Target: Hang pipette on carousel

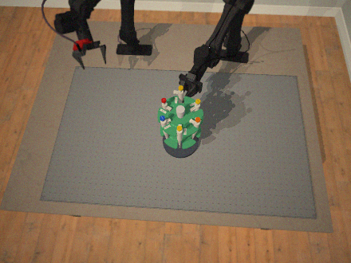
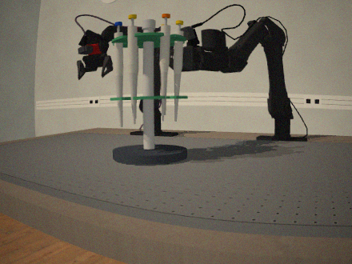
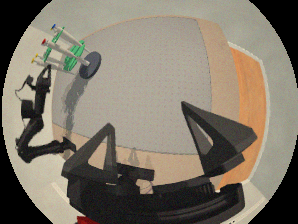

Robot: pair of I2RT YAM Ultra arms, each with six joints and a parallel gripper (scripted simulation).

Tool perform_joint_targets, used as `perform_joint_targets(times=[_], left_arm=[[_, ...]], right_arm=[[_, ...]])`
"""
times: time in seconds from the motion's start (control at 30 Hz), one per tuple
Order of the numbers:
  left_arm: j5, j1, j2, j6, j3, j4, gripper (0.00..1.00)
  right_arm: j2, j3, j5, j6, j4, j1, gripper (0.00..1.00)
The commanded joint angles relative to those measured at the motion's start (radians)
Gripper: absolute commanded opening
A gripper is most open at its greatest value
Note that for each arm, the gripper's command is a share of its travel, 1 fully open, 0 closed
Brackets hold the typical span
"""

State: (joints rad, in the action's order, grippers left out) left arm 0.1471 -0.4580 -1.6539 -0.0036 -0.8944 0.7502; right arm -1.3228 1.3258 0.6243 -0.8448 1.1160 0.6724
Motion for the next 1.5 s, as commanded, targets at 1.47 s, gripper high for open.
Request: perform_joint_targets(times=[1.47], left_arm=[[-0.02, 0.019, 0.044, -0.004, -0.044, 0.024, 0.12]], right_arm=[[0.006, 0.016, 0.023, -0.012, -0.013, 0.009, 1.0]])
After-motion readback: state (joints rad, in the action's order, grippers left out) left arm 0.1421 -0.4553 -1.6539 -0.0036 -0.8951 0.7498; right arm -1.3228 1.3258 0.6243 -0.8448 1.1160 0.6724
